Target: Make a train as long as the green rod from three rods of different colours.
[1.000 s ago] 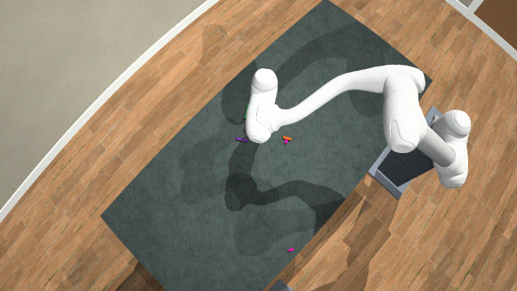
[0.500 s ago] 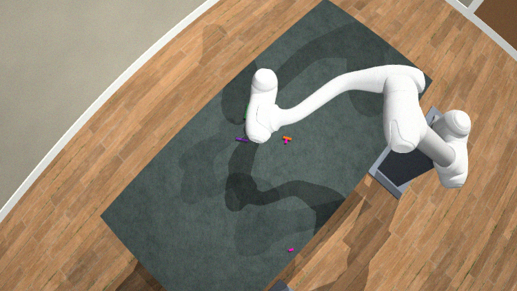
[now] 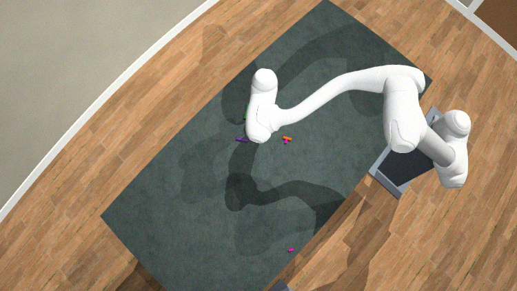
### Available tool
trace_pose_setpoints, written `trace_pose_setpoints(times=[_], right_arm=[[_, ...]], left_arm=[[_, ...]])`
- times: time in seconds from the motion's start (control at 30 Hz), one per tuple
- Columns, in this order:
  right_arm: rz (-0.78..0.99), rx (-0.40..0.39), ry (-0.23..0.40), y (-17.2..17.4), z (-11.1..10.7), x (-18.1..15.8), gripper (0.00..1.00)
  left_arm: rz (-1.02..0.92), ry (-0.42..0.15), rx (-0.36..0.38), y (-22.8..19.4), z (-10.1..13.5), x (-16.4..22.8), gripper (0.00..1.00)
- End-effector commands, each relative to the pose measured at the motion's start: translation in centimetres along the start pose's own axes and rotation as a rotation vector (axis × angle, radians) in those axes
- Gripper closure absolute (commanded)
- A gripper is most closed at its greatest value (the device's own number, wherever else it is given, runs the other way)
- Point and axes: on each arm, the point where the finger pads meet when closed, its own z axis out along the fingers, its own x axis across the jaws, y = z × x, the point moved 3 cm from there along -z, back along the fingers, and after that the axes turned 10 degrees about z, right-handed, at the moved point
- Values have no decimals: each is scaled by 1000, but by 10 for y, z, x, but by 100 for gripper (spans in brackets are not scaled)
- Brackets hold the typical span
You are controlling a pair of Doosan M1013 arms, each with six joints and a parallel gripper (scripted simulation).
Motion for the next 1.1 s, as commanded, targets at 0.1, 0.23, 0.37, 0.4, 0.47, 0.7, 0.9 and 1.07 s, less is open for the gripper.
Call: trace_pose_setpoints(times=[0.1,0.23,0.37,0.4,0.47,0.7,0.9,1.07], right_arm=[[0,0,-2,0,-12,0,76],[0,0,-2,0,-23,0,76],[0,0,-2,0,-52,0,76],[0,0,-2,0,-60,0,76],[0,0,-2,0,-75,0,76],[0,0,-2,0,-101,0,76],[0,0,-2,0,-101,0,76],[0,0,-2,2,-101,0,76]], left_arm=[[0,0,-1,0,0,0,0],[0,0,-1,0,0,0,0],[0,0,-1,0,0,0,0],[0,0,-1,0,0,0,0],[0,0,-1,0,0,0,0],[0,0,-1,0,0,0,0],[0,0,-1,0,0,0,0],[0,0,-1,0,0,0,0]])
